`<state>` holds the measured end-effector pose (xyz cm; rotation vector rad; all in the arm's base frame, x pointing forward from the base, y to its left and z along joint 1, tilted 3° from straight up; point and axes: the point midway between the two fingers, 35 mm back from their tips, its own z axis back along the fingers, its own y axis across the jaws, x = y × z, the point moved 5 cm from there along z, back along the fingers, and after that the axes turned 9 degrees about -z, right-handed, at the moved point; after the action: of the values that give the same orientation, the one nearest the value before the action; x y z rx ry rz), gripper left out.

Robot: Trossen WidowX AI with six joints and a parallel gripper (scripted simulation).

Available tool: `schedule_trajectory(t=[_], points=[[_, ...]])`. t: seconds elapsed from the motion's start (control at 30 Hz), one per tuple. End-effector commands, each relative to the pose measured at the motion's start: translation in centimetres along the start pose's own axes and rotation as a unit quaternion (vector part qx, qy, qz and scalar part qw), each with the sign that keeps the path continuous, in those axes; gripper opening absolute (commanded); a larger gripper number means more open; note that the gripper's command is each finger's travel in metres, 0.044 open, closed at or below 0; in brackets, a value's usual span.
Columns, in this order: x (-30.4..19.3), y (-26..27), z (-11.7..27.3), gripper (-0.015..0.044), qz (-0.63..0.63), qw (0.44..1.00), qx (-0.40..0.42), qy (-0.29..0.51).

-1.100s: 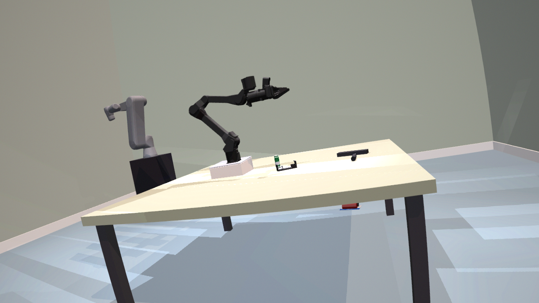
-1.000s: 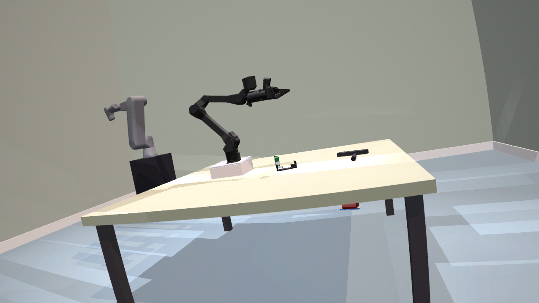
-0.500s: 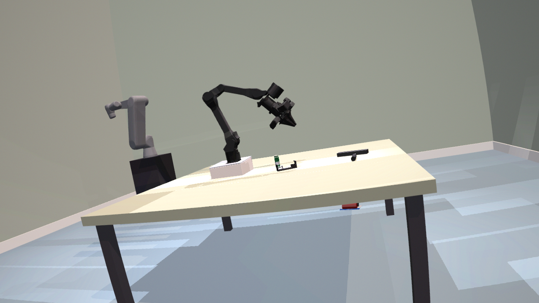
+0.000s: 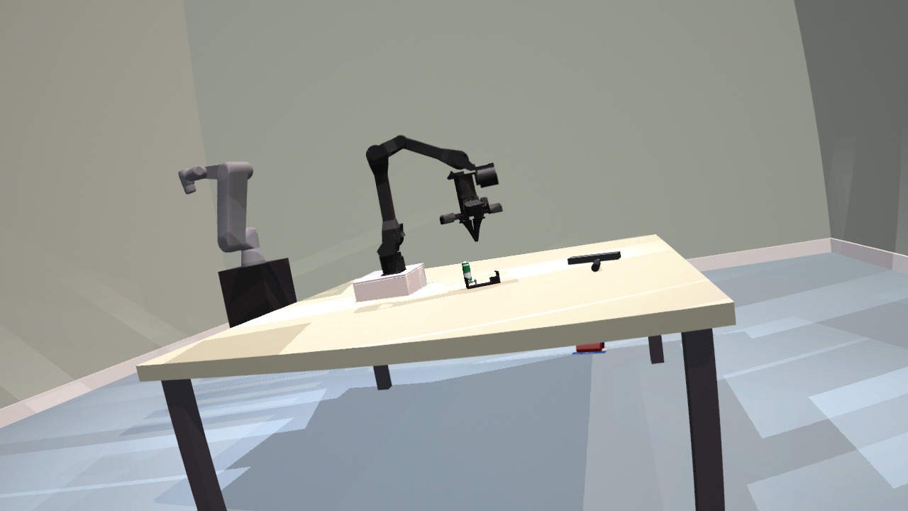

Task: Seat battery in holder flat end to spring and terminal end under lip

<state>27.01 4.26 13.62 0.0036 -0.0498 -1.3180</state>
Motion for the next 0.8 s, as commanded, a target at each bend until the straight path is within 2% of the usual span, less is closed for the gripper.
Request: schedule_trajectory(t=[0.0, 0.17, 0.47, 0.77], points=[[-0.1, -0.1, -0.1, 0.0000, -0.018, 1.000, -0.020, -0.001], [-0.1, 0.0, -0.6, 0.0000, -0.018, 1.000, -0.020, -0.001], [-0.1, -0.4, -8.0, 0.0000, -0.018, 1.000, -0.020, -0.001], [0.0, -1.0, -8.0, 0.0000, -0.018, 1.000, -0.020, -0.002]])
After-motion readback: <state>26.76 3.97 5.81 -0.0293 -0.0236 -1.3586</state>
